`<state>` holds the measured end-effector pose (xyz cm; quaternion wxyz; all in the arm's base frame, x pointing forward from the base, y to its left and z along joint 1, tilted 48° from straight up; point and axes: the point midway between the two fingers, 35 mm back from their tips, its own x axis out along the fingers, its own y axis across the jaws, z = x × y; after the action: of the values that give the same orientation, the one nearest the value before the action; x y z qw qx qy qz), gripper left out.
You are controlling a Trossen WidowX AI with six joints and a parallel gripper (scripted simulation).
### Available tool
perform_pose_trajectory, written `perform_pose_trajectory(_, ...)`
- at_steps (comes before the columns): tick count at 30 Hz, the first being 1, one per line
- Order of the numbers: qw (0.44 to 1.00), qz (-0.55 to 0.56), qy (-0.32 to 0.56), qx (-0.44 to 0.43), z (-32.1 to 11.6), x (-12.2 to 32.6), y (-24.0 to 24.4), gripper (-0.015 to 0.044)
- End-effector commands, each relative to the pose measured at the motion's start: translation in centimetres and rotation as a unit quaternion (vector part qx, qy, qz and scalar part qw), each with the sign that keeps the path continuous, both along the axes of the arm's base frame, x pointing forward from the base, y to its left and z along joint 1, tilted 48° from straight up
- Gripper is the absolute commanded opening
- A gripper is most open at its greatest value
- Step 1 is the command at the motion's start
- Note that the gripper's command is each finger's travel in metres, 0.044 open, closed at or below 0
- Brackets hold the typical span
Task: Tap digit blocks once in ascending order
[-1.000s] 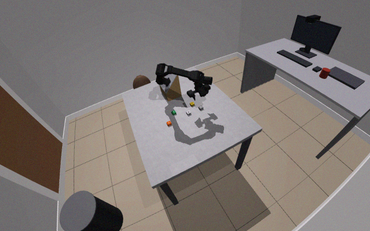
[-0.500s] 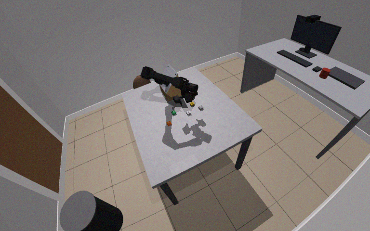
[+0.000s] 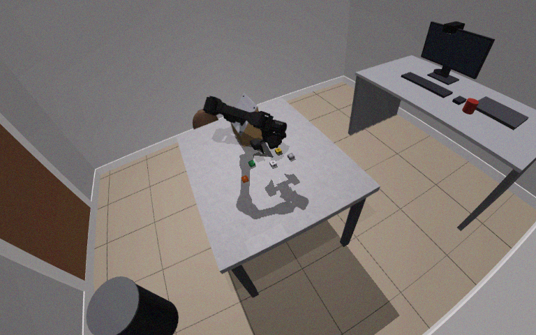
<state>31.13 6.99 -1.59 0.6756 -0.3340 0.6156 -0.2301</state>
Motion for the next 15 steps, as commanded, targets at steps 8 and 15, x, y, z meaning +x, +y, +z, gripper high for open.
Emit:
perform_pose_trajectory(8, 1.000, 0.000, -0.005, -0.003, 12.6, 3.4, -10.9, 0.0400)
perform_pose_trajectory(15, 1.000, 0.000, -0.005, -0.005, 13.4, 3.3, -11.7, 0.0400)
